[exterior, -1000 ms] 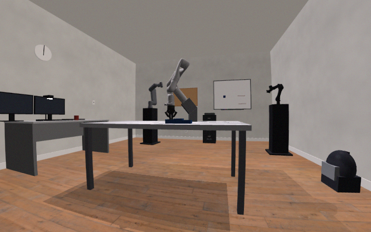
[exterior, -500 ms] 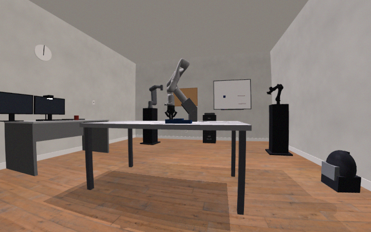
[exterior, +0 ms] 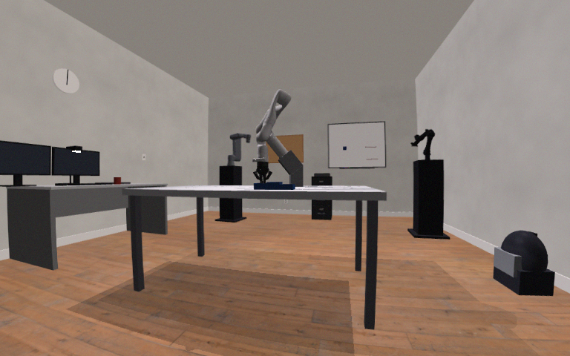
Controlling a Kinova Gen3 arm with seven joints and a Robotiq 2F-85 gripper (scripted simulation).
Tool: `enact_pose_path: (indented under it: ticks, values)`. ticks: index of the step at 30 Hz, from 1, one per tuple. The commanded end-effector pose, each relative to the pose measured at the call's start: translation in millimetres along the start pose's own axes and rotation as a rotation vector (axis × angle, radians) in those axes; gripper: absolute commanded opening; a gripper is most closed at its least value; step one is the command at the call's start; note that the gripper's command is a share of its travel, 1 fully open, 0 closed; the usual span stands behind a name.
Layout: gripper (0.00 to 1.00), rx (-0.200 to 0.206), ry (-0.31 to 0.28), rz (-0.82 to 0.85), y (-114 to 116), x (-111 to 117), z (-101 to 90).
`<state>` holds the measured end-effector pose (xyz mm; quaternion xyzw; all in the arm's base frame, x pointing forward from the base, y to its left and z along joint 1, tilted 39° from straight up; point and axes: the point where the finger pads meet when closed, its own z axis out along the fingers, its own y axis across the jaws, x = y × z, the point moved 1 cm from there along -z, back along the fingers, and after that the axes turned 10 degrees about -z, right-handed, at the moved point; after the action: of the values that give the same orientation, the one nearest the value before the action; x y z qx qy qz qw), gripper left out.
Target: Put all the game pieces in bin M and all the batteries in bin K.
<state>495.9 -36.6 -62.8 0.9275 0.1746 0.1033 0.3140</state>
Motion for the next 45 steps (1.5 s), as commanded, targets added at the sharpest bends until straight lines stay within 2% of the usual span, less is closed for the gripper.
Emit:
enact_pose_path:
  ticks: [1,7,31,39,45]
  values:
    - [0.09,-0.002,0.003,0.0,0.4,1.4,0.6]
    - [0.09,-0.002,0.003,0.0,0.4,1.4,0.6]
    - [0.09,0.001,-0.001,0.005,0.4,-0.3,-27.9]
    - [0.09,0.001,-0.002,0.005,0.3,-0.7,-59.8]
    - [0.09,0.003,-0.002,0.0,-1.0,-0.7,-60.1]
